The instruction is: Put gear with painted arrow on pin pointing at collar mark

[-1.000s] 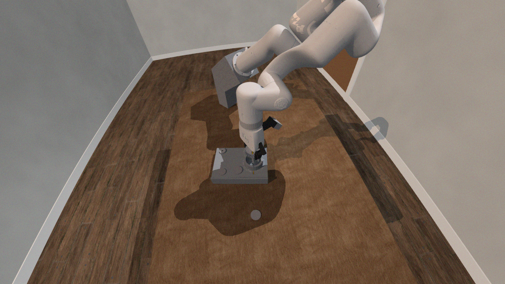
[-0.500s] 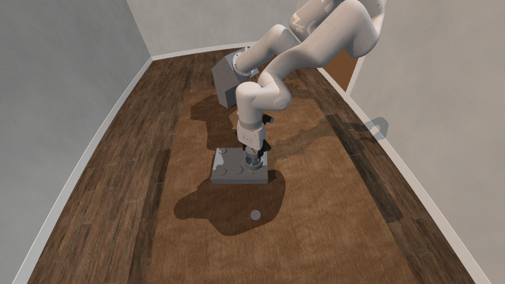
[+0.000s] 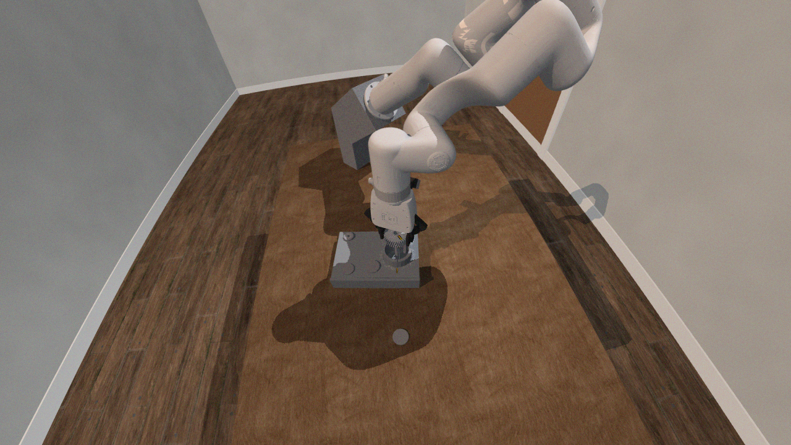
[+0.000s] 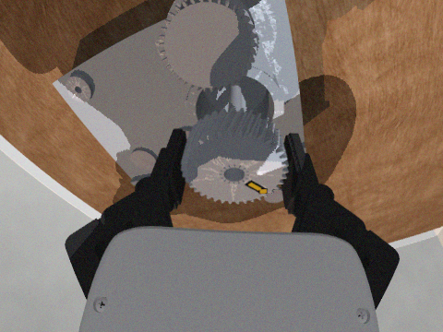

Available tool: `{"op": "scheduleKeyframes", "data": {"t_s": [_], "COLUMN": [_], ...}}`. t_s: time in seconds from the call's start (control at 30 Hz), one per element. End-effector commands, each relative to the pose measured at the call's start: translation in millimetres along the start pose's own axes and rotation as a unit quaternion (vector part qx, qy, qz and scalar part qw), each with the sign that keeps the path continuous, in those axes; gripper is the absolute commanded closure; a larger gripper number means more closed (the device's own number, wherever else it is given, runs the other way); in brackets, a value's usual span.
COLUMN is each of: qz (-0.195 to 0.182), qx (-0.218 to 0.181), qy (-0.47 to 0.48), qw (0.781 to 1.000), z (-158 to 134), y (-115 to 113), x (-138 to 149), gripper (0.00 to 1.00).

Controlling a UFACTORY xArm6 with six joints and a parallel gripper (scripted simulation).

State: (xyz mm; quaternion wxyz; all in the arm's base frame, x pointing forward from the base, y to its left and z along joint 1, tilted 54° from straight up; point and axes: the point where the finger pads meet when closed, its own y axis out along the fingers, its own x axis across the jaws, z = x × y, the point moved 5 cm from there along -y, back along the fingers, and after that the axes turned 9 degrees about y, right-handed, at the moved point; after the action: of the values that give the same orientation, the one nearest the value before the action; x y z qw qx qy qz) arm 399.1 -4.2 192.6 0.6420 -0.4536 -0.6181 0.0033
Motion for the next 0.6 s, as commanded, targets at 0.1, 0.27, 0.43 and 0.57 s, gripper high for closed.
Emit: {"op": "scheduleKeyframes", "data": {"t_s": [0.1, 0.27, 0.43, 0.57], "qz": [-0.002, -0.002, -0.002, -0.002], "qx": [-0.002, -0.002, -0.002, -0.002], "qy": [-0.037, -0.042, -0.046, -0.047], "qw": [0.999, 0.999, 0.999, 0.999], "z": [-0.6, -0.6, -0.6, -0.6], "y": [-0.5, -0.5, -0.5, -0.5], "x": [0.1, 0.1, 0.1, 0.1], "gripper": [1.00, 1.00, 1.00, 1.00]}}
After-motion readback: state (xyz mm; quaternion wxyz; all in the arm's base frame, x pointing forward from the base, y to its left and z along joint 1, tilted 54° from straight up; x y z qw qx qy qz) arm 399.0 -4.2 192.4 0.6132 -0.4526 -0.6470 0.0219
